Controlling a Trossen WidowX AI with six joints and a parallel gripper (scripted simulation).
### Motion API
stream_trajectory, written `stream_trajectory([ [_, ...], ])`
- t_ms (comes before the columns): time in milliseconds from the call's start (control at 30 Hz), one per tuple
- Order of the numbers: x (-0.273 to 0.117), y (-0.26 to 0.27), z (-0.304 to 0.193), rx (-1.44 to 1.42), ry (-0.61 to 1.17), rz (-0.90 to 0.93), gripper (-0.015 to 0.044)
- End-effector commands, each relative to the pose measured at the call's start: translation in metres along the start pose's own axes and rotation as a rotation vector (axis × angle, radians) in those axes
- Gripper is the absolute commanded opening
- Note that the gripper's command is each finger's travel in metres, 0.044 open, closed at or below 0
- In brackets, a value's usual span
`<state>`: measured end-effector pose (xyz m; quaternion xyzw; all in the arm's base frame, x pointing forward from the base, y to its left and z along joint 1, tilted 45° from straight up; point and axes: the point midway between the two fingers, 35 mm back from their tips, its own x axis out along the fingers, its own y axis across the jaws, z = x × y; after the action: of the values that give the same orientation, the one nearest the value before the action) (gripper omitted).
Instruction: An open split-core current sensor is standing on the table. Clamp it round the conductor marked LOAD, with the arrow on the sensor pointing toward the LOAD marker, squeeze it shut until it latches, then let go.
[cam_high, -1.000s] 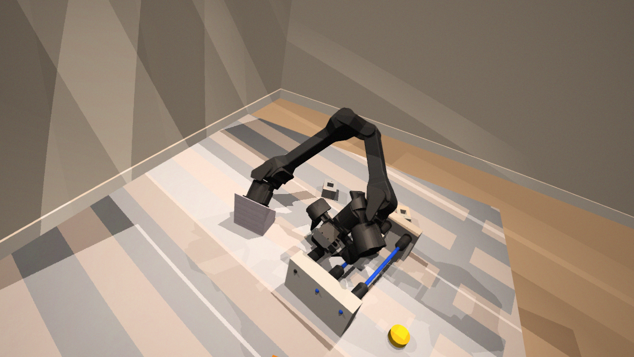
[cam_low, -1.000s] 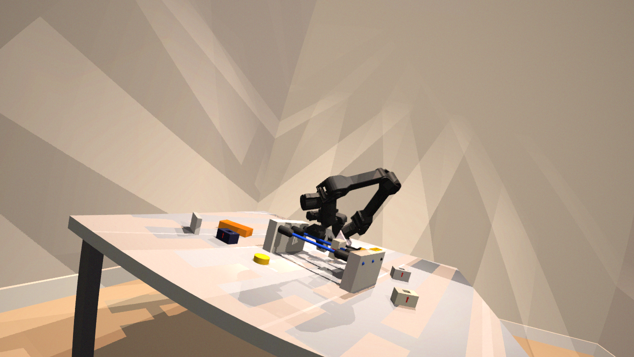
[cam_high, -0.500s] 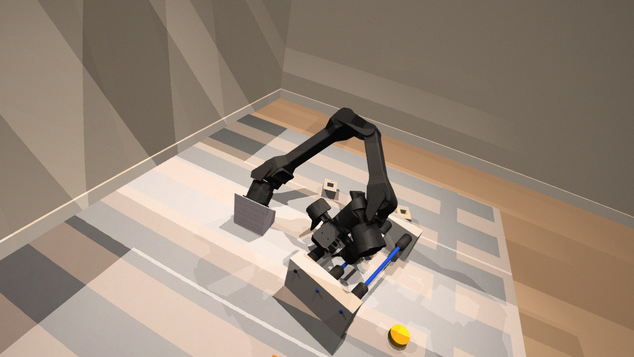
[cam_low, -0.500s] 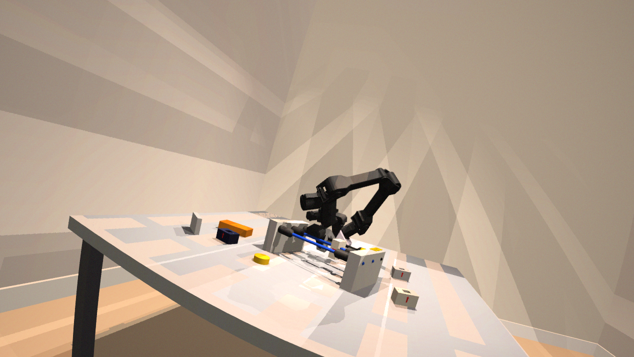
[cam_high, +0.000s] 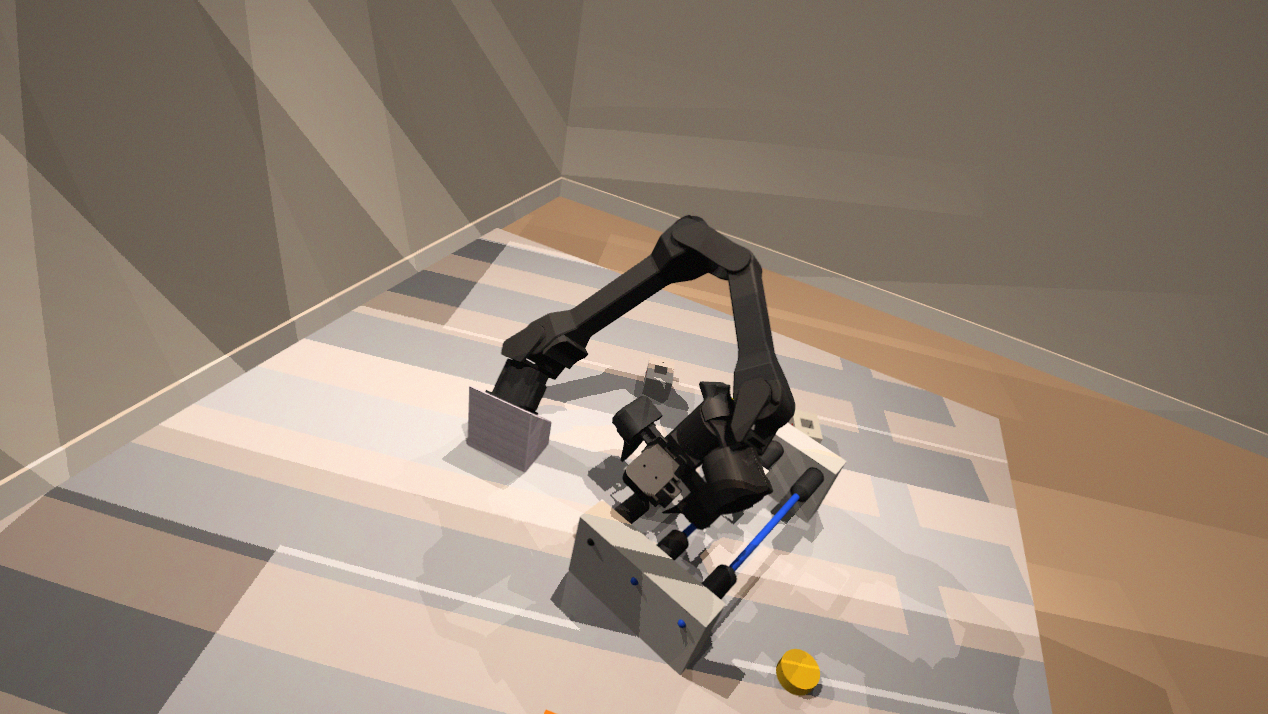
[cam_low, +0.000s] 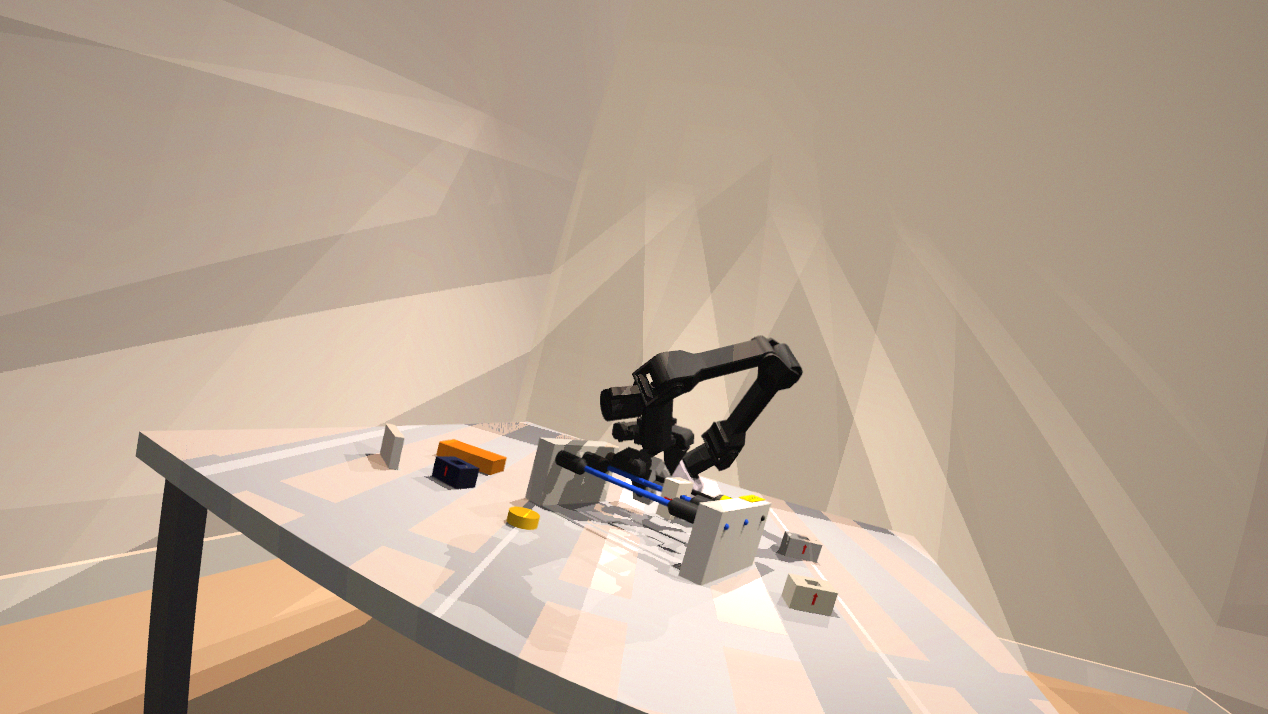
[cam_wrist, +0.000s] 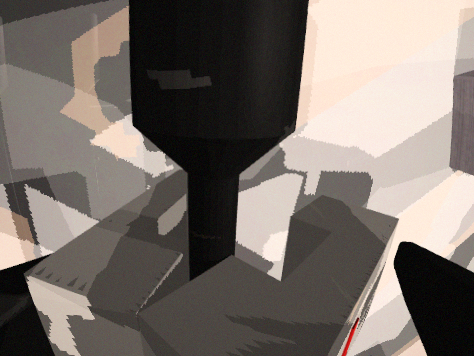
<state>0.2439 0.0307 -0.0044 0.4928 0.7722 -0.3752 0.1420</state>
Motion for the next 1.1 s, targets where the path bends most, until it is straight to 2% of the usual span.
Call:
stream_trajectory([
  [0, -0.0048, -0.0083, 0.0009, 0.011, -0.005, -0.014, 0.044],
  [767, -0.0048, -0.0083, 0.0009, 0.011, -0.005, -0.014, 0.044],
  [1067, 0.0, 0.0, 0.0, 0.0, 0.0, 0.0, 0.038],
])
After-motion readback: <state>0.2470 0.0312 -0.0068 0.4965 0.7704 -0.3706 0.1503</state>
